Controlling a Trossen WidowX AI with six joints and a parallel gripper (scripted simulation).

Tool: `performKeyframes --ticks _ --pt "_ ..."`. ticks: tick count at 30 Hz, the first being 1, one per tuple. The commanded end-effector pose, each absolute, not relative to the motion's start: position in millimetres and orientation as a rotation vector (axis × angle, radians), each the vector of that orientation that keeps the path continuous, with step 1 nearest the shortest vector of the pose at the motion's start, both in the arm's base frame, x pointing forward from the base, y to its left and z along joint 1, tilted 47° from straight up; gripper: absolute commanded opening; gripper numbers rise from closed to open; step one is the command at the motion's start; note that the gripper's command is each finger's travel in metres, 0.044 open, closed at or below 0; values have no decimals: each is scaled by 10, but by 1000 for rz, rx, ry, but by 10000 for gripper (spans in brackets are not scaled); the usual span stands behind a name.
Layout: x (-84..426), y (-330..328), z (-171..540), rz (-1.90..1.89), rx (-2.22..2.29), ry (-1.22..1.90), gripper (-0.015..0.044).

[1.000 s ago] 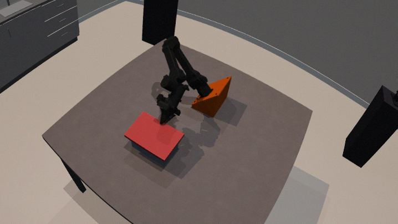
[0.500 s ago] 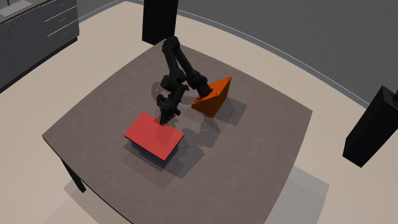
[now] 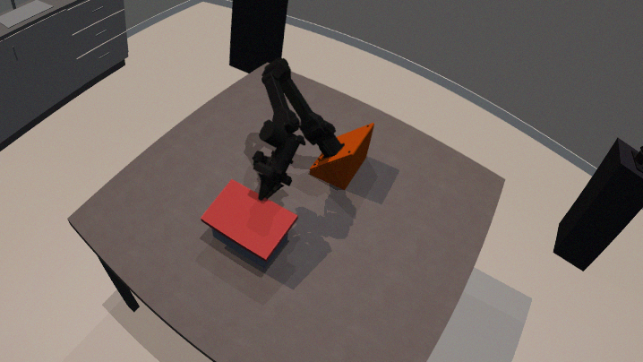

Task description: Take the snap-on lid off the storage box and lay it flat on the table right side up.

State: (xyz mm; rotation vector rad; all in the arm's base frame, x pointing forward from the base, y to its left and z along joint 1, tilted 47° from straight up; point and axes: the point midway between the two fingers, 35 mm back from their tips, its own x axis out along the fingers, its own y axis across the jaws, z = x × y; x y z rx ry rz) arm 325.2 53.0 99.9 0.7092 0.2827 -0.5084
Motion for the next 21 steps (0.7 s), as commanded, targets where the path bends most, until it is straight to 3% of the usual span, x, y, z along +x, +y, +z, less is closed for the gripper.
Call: performKeyframes --ticks 1,21 --pt "3258 582 1054 -502 713 281 0" --pt "3297 781 1236 -502 714 281 0"
